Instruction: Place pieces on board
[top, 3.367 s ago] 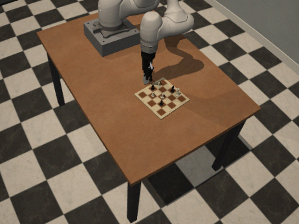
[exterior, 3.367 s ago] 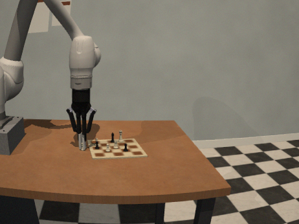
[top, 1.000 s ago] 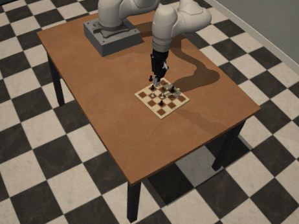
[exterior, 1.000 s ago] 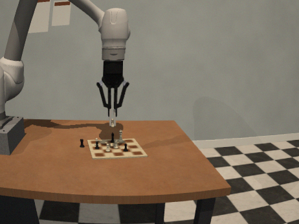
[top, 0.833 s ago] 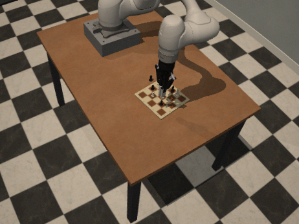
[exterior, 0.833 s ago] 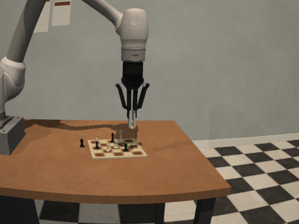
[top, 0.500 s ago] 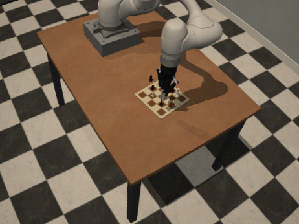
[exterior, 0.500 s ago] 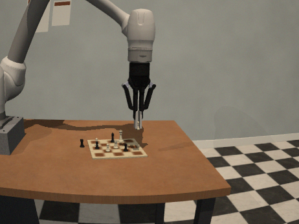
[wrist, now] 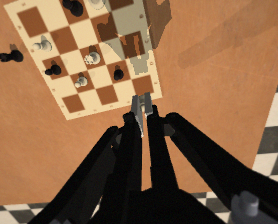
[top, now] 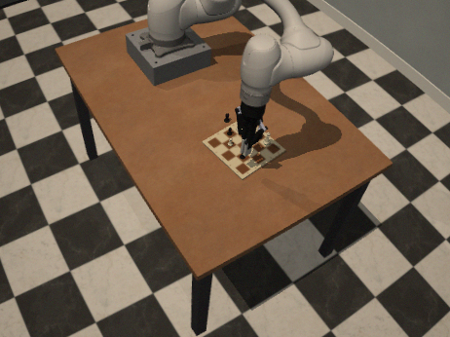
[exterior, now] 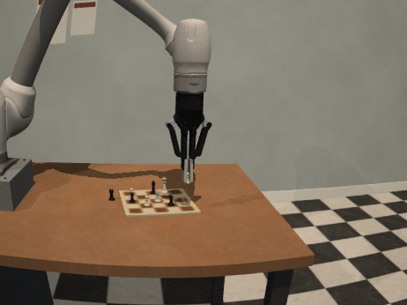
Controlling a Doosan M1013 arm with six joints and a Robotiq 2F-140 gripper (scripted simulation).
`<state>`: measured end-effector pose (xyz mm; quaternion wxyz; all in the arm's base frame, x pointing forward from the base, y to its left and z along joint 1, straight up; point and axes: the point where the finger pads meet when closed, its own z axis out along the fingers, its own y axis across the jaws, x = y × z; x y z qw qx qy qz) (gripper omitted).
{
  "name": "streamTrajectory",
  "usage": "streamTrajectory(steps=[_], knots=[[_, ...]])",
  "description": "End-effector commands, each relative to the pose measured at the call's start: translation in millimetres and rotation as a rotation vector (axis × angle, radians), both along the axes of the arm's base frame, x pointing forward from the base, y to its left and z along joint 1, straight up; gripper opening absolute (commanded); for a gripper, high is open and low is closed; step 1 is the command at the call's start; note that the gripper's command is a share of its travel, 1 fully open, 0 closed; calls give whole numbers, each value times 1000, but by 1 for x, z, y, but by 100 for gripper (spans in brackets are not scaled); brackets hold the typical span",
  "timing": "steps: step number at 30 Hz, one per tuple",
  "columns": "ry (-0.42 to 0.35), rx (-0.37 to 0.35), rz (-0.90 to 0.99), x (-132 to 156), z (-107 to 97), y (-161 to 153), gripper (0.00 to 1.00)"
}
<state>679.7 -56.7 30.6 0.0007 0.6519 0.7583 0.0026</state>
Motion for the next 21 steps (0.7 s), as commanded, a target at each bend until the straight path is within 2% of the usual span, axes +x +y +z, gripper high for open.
streamTrajectory(steps=[1,13,21], knots=[[0,0,0,0,-5,0,0],[0,0,0,1,-60,0,0],[0,0,0,1,-73,0,0]])
